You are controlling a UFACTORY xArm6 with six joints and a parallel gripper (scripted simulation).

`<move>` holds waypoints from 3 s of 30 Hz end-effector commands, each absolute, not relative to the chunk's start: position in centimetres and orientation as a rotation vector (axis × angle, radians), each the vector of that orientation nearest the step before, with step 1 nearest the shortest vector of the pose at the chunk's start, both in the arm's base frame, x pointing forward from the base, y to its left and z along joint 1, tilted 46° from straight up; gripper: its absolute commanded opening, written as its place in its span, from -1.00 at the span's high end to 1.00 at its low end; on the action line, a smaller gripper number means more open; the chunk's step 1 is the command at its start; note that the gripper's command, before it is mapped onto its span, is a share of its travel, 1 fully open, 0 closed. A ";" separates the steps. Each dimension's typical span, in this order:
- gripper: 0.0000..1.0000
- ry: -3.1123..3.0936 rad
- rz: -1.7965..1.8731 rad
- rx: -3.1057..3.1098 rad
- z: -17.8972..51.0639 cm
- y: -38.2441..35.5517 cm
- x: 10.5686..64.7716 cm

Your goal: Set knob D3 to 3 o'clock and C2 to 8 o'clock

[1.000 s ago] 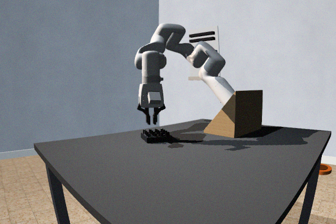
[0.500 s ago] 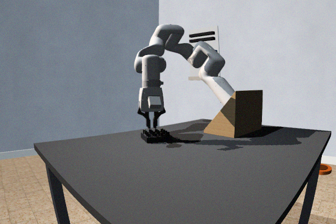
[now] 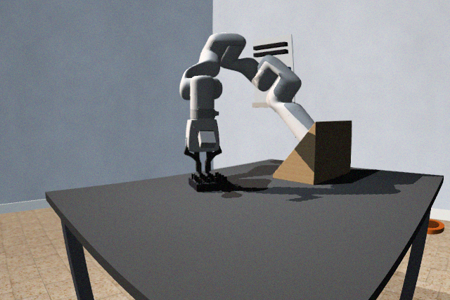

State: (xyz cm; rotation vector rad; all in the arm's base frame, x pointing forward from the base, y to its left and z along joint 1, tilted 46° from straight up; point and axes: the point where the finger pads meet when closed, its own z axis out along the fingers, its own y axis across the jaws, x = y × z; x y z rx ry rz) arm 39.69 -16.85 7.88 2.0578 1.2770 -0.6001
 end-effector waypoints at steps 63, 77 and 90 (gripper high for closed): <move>0.61 1.277 -0.596 2.057 7.2 -17.6 39.7; 0.61 1.277 -0.596 2.057 7.1 -17.7 39.7; 0.61 1.277 -0.596 2.057 7.1 -17.7 39.7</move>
